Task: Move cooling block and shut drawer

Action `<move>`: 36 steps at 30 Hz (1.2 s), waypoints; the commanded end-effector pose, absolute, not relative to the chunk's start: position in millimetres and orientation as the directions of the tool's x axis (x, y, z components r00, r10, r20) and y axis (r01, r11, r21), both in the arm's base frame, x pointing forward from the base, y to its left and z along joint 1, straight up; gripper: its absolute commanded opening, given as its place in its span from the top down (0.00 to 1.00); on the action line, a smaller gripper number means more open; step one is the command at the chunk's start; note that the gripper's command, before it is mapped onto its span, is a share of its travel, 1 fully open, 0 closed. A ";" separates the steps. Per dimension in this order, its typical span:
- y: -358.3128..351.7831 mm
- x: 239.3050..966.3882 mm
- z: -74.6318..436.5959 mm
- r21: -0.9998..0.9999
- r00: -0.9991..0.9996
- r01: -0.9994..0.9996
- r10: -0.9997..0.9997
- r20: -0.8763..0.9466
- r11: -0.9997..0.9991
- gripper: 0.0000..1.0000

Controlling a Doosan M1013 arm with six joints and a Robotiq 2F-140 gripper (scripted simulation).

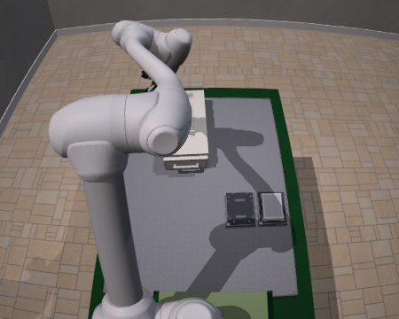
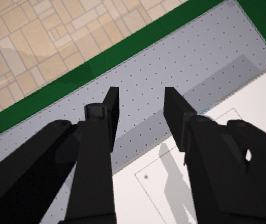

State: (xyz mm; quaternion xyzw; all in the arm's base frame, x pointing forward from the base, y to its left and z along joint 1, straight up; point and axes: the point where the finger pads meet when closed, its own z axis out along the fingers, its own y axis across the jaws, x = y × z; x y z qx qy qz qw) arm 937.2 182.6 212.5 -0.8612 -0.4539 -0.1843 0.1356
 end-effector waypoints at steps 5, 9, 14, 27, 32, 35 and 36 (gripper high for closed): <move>166.2 910.8 219.6 -0.078 0.553 0.811 0.718 0.424 -0.579 0.65; 158.0 897.2 221.8 -0.102 0.624 0.762 0.681 0.384 -0.640 0.65; 151.9 887.0 223.5 -0.102 0.624 0.762 0.681 0.384 -0.640 0.65; 126.5 842.3 229.5 -0.124 0.708 0.688 0.624 0.330 -0.715 0.65; 120.8 831.7 230.5 -0.132 0.750 0.644 0.589 0.300 -0.753 0.65; 115.2 821.2 231.6 -0.132 0.750 0.644 0.589 0.300 -0.753 0.65; 113.3 817.7 231.9 -0.132 0.750 0.644 0.589 0.300 -0.753 0.65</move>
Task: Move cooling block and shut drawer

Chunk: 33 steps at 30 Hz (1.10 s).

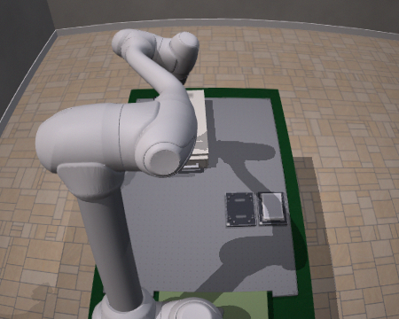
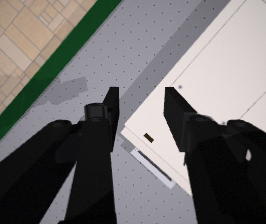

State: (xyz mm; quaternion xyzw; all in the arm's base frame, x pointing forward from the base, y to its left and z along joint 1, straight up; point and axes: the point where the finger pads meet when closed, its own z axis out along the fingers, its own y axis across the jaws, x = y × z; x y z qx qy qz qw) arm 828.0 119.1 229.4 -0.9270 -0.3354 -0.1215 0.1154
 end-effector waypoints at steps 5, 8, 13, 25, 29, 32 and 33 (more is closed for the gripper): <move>104.2 799.9 233.3 -0.138 0.805 0.578 0.534 0.258 -0.804 0.65; 98.8 789.3 234.1 -0.138 0.805 0.578 0.534 0.258 -0.804 0.65; 93.4 778.6 234.8 -0.139 0.820 0.558 0.517 0.246 -0.818 0.65; 72.8 735.3 236.5 -0.136 0.879 0.464 0.436 0.193 -0.875 0.65; 69.5 728.0 236.6 -0.134 0.895 0.434 0.409 0.177 -0.891 0.65; 64.5 717.1 236.8 -0.134 0.895 0.434 0.409 0.176 -0.891 0.65; 62.9 713.4 236.9 -0.134 0.895 0.434 0.409 0.176 -0.891 0.65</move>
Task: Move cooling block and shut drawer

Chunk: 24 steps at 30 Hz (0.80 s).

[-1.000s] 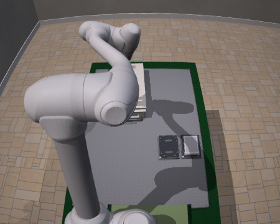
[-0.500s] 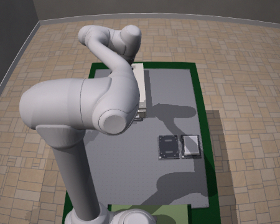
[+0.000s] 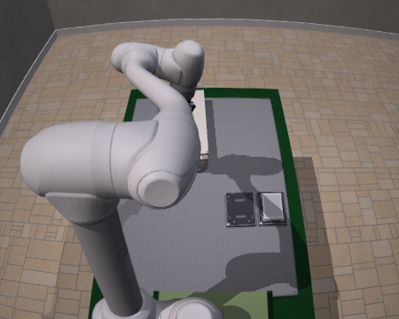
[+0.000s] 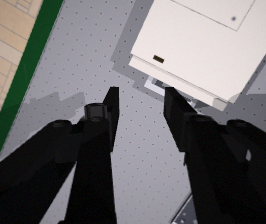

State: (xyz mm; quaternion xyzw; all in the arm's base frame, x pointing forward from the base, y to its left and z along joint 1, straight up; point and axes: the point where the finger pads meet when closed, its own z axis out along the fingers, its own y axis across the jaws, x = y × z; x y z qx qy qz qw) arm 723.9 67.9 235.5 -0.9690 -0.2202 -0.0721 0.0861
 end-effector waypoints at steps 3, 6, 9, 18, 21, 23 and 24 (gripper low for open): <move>58.0 702.5 236.9 -0.131 0.906 0.411 0.389 0.165 -0.902 0.65; 53.3 691.4 236.8 -0.123 0.930 0.357 0.340 0.138 -0.926 0.65; 48.6 680.4 236.7 -0.123 0.930 0.357 0.340 0.138 -0.926 0.65; 37.9 654.5 235.9 -0.107 0.958 0.277 0.266 0.103 -0.955 0.65; 33.4 643.4 235.5 -0.107 0.958 0.277 0.266 0.103 -0.955 0.65; 30.4 636.0 235.2 -0.107 0.958 0.277 0.266 0.103 -0.955 0.65; 28.9 632.3 235.1 -0.107 0.958 0.277 0.266 0.103 -0.955 0.65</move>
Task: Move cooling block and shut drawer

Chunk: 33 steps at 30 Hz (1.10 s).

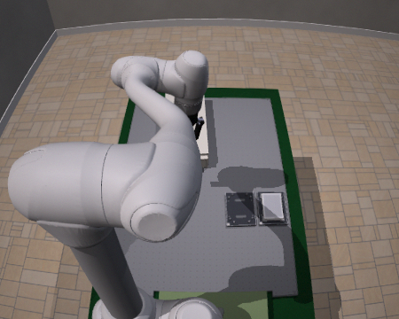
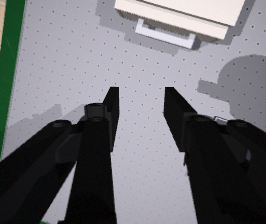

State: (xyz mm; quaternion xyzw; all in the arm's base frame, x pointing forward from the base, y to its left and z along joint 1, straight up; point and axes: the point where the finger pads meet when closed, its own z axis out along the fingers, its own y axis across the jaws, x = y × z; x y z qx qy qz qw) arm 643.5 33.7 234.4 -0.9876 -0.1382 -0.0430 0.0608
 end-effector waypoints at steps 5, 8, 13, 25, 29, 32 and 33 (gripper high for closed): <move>24.6 621.1 234.4 -0.089 0.977 0.205 0.199 0.074 -0.975 0.65; 20.3 609.9 233.6 -0.087 0.979 0.196 0.190 0.071 -0.977 0.65; 13.3 591.3 232.3 -0.080 0.984 0.172 0.167 0.062 -0.982 0.65; -0.1 553.7 228.7 -0.046 0.998 0.065 0.064 0.028 -0.997 0.65; -5.3 538.7 227.0 -0.034 0.999 0.032 0.031 0.019 -0.999 0.65; -9.1 527.4 225.7 -0.034 0.999 0.032 0.031 0.019 -0.999 0.65; -10.4 523.6 225.2 -0.034 0.999 0.032 0.031 0.019 -0.999 0.65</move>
